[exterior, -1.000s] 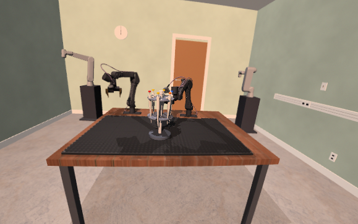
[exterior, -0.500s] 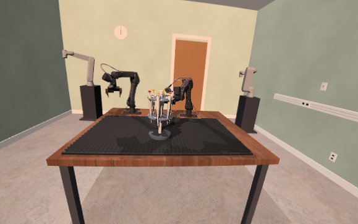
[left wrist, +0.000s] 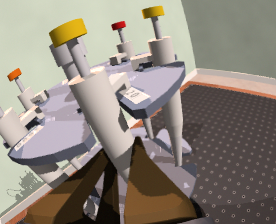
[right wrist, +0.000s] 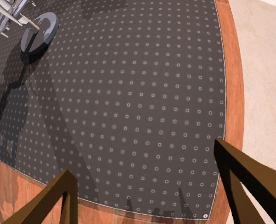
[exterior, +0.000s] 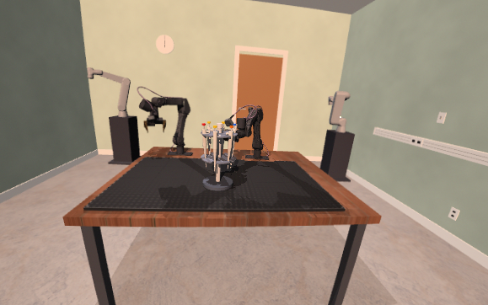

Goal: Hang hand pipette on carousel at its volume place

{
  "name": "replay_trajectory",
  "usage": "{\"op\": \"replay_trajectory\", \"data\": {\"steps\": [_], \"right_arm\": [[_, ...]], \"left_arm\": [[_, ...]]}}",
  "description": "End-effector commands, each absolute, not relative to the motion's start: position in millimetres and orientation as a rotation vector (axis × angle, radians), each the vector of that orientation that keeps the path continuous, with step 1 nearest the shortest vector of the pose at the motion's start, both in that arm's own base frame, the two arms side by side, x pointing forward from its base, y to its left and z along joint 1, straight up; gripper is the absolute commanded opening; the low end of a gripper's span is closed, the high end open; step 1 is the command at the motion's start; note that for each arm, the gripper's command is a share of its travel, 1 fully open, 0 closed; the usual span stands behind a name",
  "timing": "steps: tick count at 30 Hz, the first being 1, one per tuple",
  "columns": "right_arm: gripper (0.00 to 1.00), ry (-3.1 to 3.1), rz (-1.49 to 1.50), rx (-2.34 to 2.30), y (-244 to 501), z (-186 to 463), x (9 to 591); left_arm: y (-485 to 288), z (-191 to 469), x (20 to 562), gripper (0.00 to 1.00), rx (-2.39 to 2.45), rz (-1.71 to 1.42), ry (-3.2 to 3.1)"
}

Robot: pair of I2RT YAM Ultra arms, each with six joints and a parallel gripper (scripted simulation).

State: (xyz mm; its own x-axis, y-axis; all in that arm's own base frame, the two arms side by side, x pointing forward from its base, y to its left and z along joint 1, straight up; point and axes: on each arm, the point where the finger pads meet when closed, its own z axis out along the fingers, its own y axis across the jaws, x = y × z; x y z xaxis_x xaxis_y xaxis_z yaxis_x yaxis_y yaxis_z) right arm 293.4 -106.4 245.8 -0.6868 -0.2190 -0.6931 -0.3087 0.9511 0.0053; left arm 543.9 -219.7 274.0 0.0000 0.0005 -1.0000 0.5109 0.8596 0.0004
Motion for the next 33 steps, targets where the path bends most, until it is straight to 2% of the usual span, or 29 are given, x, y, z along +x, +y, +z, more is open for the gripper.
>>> {"op": "replay_trajectory", "data": {"steps": [1,21,22,33], "right_arm": [[1.0,2.324,0.147,-0.379,-109,253,297],[1.0,2.324,0.147,-0.379,-109,253,297],[1.0,2.324,0.147,-0.379,-109,253,297],[1.0,2.324,0.147,-0.379,-109,253,297]], "left_arm": [[-220,284,543,0.12,0.421,-0.422,1.512],[-220,284,543,0.12,0.421,-0.422,1.512],[-222,301,541,0.12,0.423,-0.429,1.487],[-224,312,538,0.12,0.424,-0.43,1.485]]}}
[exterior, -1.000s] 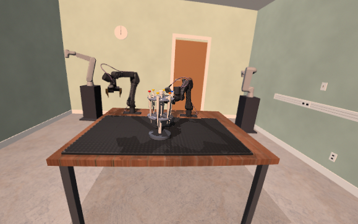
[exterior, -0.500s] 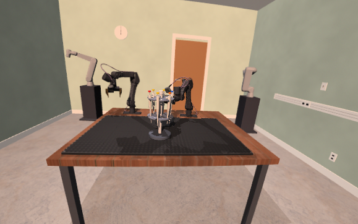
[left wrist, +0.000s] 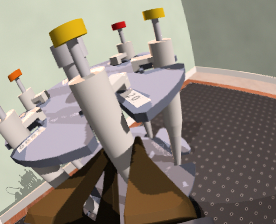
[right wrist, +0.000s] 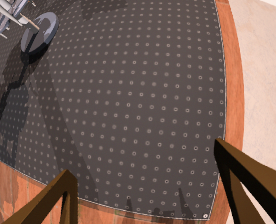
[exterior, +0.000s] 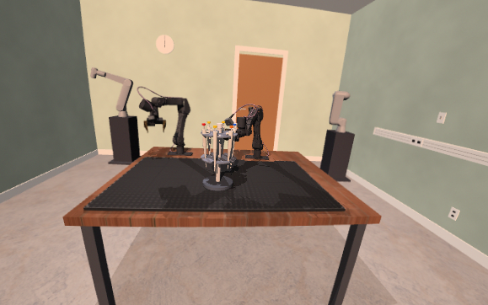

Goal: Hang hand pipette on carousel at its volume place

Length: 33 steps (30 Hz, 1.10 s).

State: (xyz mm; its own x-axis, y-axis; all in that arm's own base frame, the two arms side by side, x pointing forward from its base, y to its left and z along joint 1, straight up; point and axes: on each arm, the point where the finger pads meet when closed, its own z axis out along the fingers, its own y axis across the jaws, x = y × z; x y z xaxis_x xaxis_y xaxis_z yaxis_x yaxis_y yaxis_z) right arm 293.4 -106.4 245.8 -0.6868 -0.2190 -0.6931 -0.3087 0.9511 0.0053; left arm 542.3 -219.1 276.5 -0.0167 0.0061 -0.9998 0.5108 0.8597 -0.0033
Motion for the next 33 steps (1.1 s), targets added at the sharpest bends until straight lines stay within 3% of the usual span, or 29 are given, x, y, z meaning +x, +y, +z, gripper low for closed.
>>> {"op": "replay_trajectory", "data": {"steps": [1,33], "right_arm": [[1.0,2.324,0.147,-0.379,-109.2,252.8,297.4],[1.0,2.324,0.147,-0.379,-109.2,252.8,297.4]], "left_arm": [[-224.3,311.8,538.1,0.12,0.424,-0.43,1.485],[-225.1,311.2,539.2,0.12,0.423,-0.43,1.482]]}}
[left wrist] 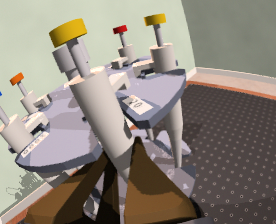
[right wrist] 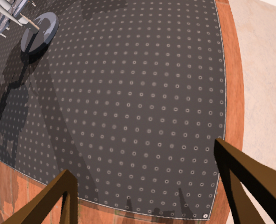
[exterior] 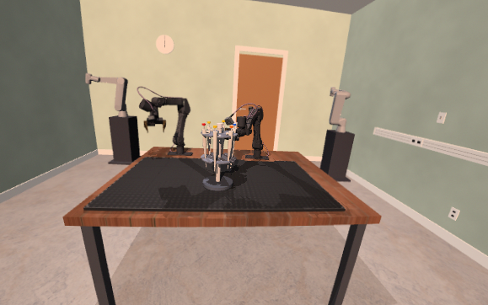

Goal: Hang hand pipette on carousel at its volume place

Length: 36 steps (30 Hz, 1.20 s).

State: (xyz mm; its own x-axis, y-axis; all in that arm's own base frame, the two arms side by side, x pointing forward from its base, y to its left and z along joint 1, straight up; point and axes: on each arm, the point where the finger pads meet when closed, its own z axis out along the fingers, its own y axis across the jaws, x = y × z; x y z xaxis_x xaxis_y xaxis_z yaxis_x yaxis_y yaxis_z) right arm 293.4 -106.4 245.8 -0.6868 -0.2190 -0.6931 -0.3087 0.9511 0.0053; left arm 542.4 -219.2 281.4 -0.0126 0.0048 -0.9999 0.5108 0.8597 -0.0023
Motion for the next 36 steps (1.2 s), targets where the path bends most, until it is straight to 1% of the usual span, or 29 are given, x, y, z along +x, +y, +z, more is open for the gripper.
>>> {"op": "replay_trajectory", "data": {"steps": [1,20,29,36], "right_arm": [[1.0,2.324,0.147,-0.379,-109,253,297],[1.0,2.324,0.147,-0.379,-109,253,297],[1.0,2.324,0.147,-0.379,-109,253,297],[1.0,2.324,0.147,-0.379,-109,253,297]], "left_arm": [[-225,311,539,0.12,0.423,-0.43,1.482],[-225,311,539,0.12,0.423,-0.43,1.482],[-225,322,537,0.12,0.418,-0.426,1.469],[-226,315,539,0.12,0.419,-0.426,1.481]]}}
